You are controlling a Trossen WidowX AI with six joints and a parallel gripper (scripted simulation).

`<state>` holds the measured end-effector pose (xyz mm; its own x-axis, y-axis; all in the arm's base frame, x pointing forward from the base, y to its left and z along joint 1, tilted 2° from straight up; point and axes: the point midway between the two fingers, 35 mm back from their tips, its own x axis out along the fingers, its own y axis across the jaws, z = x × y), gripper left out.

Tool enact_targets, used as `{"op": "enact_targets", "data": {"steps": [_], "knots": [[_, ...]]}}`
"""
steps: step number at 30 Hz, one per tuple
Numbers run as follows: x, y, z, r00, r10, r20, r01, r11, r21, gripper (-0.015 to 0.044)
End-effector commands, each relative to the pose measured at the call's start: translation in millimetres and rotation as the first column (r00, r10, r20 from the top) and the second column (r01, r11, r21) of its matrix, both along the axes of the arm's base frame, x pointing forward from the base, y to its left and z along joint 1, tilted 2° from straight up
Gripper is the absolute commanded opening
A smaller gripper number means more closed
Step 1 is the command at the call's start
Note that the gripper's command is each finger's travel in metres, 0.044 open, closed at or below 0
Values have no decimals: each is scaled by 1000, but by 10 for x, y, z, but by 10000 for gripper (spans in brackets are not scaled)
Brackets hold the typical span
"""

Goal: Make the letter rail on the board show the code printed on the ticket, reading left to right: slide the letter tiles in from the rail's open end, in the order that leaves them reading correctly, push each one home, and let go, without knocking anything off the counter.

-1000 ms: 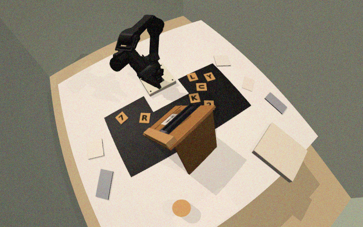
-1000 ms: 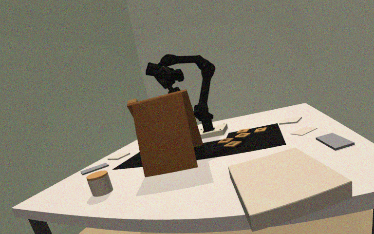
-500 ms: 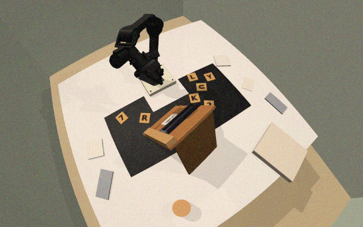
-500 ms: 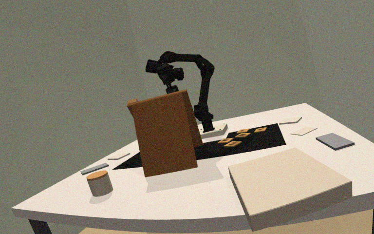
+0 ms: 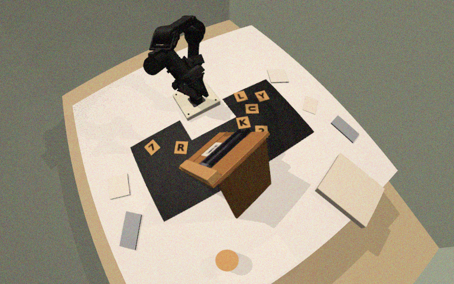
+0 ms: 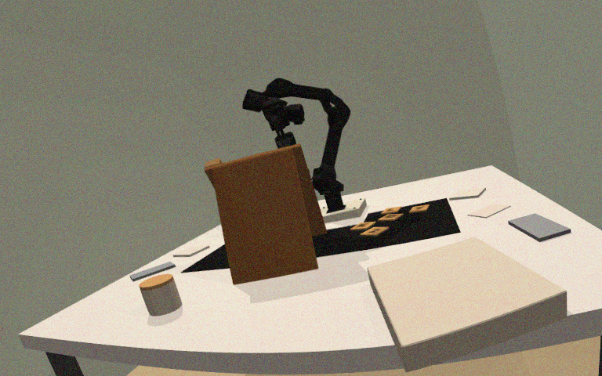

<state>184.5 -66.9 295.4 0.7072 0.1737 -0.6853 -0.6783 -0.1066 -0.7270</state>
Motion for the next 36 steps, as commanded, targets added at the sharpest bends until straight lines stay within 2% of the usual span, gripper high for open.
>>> {"op": "enact_targets", "data": {"steps": [1, 2, 6, 14, 21, 30, 36], "knots": [[-14, 9, -22, 1000, -7, -11, 7, 1000, 7, 440], [-14, 9, -22, 1000, -7, -11, 7, 1000, 7, 440], [131, 54, -225, 993, 73, -88, -72, 997, 6, 340], [529, 438, -932, 890, 314, -330, -343, 939, -30, 340], [665, 977, -1574, 718, 459, -524, -584, 806, -96, 340], [501, 1634, -2263, 502, 507, -701, -819, 540, -196, 340], [448, 1760, -2310, 488, 506, -711, -832, 517, -203, 340]]}}
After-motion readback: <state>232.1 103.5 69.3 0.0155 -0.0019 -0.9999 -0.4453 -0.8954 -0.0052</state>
